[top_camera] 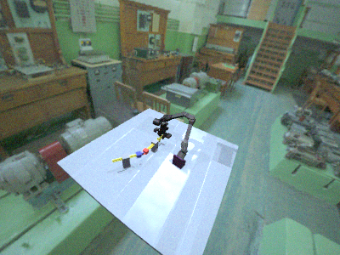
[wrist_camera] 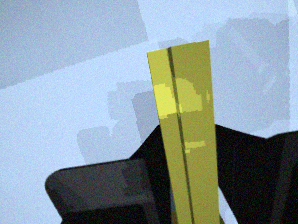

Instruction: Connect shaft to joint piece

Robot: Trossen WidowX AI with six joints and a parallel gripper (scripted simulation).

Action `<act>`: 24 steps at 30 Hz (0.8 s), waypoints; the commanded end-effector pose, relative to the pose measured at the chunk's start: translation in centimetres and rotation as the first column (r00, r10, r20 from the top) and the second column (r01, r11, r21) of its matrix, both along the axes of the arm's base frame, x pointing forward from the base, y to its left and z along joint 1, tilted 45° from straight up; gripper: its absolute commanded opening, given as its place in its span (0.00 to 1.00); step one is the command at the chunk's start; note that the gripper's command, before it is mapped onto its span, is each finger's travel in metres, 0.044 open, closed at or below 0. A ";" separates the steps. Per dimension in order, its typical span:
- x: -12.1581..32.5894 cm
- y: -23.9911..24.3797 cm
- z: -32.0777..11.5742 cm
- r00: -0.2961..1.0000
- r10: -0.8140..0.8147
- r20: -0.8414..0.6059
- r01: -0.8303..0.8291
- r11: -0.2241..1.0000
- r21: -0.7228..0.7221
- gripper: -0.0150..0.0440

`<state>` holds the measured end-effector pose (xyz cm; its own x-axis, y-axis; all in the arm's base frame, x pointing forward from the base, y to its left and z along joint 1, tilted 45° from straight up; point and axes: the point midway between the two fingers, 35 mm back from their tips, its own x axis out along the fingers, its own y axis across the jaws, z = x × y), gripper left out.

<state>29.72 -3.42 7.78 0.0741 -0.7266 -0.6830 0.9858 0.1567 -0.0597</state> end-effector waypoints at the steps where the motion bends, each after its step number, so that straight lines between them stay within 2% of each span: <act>1: -0.2 0.9 -0.7 1.000 0.002 -0.009 -0.001 0.999 0.035 0.25; 24: -0.2 1.2 -1.0 1.000 0.002 -0.009 -0.001 0.999 0.035 0.25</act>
